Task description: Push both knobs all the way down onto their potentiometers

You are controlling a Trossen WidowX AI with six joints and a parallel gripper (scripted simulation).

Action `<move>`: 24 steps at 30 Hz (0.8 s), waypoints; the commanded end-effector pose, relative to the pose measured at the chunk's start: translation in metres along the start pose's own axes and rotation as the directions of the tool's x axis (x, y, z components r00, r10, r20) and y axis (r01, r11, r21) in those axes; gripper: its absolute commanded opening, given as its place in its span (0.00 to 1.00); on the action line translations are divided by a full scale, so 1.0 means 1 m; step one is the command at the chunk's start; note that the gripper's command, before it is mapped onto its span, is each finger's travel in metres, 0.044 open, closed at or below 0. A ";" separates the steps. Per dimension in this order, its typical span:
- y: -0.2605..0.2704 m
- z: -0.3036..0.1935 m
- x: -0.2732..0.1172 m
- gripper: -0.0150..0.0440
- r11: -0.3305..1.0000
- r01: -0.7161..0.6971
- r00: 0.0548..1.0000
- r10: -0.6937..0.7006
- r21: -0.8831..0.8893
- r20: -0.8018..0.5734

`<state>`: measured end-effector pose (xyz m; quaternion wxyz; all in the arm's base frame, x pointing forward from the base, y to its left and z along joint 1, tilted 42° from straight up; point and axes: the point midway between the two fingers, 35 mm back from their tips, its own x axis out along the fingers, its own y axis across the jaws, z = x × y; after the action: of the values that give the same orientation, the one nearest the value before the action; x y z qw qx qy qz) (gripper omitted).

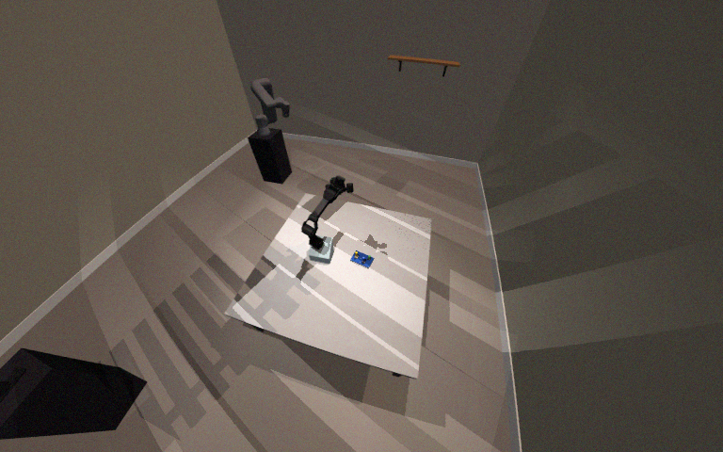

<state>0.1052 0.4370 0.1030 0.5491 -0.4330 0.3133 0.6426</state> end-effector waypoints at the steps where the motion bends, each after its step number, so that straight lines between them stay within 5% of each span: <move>1: -0.019 -0.028 0.005 0.25 0.989 0.048 0.996 -0.038 0.137 -0.076; 24: -0.097 -0.168 -0.003 0.25 0.636 0.419 0.889 -0.142 0.648 -0.435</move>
<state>0.2239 0.3305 0.0495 0.6938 -0.3436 0.5347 0.3387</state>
